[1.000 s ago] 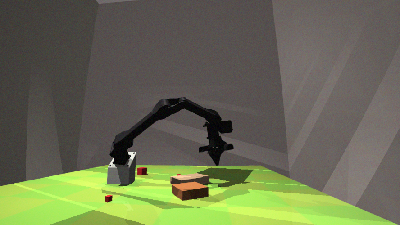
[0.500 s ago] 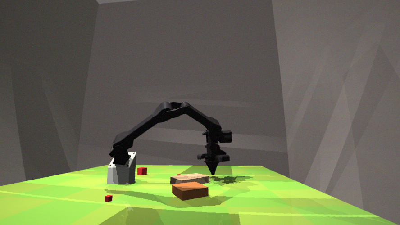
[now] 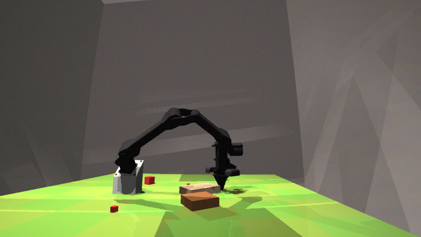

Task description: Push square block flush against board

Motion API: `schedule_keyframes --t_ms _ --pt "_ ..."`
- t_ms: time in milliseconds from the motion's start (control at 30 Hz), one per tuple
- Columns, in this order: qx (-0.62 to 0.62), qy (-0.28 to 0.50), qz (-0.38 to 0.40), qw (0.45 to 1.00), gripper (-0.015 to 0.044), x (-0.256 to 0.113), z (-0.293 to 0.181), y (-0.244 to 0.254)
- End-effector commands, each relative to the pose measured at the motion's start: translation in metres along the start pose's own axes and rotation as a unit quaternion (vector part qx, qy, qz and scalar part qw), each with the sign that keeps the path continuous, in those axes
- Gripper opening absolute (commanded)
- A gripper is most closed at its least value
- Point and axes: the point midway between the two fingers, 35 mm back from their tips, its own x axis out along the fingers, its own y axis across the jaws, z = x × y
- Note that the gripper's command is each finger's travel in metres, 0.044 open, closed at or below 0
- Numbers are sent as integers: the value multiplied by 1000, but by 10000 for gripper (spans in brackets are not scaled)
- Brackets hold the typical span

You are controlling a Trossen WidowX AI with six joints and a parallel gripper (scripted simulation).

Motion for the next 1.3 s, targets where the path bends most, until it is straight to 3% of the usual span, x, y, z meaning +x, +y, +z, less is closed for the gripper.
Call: schedule_keyframes --t_ms 0,1267 --pt "-2 1 -1 1000 0 0 -7 -1" --pt "-3 2 -1 1000 0 0 -63 -3"
